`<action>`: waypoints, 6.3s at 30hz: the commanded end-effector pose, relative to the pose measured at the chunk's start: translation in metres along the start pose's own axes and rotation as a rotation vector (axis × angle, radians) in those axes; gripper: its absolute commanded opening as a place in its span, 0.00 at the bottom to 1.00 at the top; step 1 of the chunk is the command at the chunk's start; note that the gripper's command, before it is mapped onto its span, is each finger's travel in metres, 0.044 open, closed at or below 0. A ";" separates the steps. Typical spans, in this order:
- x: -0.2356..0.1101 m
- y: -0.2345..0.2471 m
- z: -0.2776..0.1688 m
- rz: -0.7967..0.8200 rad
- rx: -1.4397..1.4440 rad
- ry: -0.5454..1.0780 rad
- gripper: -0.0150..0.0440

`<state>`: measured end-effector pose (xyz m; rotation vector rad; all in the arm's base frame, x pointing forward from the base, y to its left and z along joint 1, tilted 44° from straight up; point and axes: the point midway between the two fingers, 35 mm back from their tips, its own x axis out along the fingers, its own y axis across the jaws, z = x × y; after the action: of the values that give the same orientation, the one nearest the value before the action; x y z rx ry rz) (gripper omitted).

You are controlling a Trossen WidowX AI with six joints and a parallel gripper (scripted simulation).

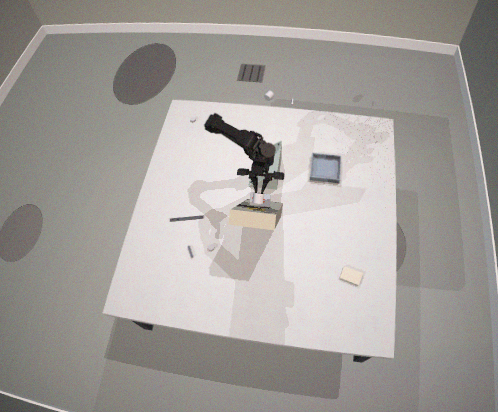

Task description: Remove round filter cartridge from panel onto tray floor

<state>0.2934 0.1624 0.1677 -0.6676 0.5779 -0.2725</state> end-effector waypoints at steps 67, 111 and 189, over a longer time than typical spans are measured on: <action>-0.048 0.001 0.059 0.006 0.035 -0.009 0.91; 0.037 -0.012 -0.078 -0.018 -0.064 0.423 0.77; -0.049 0.110 -0.047 0.144 -0.249 0.465 0.25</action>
<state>0.2481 0.2297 0.1050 -0.7385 1.0586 -0.3214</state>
